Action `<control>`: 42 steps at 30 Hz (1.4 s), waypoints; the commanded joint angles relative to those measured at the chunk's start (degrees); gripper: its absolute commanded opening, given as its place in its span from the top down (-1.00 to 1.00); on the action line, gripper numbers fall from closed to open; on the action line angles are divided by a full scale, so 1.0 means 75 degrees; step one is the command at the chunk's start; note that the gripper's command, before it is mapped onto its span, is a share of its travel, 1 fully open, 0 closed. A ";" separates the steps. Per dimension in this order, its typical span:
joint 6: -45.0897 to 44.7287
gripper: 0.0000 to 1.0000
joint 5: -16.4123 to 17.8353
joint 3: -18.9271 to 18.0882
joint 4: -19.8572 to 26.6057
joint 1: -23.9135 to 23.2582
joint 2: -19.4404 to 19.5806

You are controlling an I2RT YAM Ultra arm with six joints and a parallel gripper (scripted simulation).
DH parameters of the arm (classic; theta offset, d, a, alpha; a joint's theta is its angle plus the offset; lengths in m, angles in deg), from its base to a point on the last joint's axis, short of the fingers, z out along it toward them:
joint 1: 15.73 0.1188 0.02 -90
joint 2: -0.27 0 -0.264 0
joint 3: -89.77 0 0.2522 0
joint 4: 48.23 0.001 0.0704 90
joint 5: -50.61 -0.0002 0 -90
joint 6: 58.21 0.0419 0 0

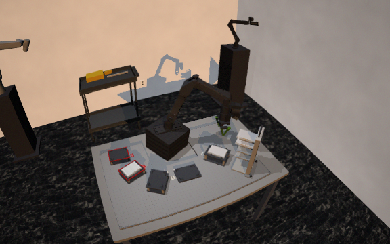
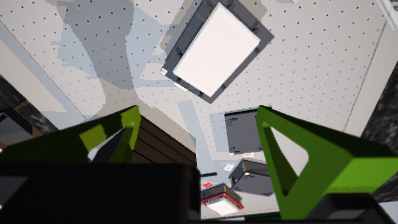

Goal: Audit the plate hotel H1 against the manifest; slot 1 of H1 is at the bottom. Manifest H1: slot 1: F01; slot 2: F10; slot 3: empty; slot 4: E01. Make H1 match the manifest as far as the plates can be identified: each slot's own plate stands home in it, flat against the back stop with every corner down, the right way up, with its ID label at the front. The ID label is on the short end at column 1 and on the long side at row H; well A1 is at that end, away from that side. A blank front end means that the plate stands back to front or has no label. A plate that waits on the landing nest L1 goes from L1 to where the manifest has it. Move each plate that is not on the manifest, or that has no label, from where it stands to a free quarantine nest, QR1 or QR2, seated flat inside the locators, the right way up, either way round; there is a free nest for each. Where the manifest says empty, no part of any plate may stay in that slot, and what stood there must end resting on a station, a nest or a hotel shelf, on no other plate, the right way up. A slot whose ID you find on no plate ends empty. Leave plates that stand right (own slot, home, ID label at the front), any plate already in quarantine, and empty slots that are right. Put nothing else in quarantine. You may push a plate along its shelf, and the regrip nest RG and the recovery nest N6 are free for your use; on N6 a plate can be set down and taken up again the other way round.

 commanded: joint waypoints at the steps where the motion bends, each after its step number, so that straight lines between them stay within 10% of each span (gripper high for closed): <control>1: 0.0403 -1.00 0.0067 -0.0002 -0.0132 -0.0057 -0.0204; 29: 0.4142 -1.00 0.0138 0.0198 -0.0187 -0.0657 -0.0380; 42: 0.4103 -1.00 0.0142 0.0993 -0.1230 -0.0696 -0.0134</control>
